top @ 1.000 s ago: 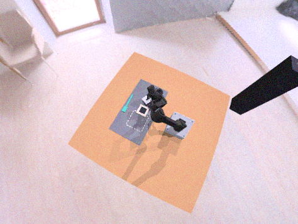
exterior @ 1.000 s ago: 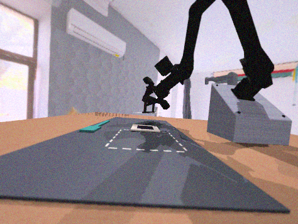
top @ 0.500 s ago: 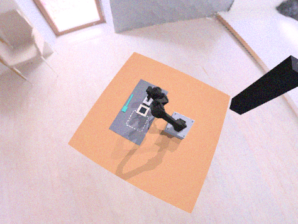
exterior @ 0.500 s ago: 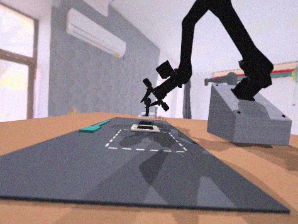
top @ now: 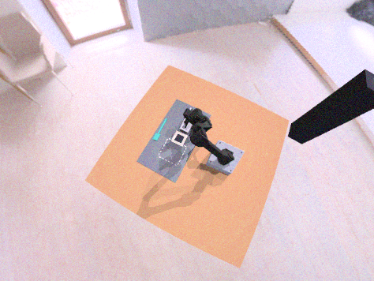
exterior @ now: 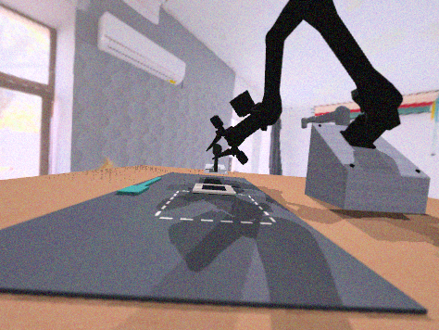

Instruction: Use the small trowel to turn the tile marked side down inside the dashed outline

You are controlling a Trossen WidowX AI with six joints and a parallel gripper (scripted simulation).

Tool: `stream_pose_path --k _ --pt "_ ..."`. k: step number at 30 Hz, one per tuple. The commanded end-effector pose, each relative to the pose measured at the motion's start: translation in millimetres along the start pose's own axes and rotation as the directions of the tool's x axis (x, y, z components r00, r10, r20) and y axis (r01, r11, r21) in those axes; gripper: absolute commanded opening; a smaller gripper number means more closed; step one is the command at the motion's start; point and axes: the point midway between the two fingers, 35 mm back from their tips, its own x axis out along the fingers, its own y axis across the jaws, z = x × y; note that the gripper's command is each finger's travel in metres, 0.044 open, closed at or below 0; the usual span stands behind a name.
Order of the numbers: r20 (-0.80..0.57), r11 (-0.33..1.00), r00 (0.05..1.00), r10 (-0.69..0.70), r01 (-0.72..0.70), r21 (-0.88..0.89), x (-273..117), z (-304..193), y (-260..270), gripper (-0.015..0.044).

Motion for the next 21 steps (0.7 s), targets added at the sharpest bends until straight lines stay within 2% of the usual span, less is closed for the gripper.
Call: stream_pose_path --k 1,21 --pt "-0.002 1.0 1.0 0.013 -0.013 -0.014 3.3 1.0 2.0 0.0" --pt "-0.003 1.0 1.0 0.013 -0.013 -0.013 26.7 -1.1 -20.6 0.0"
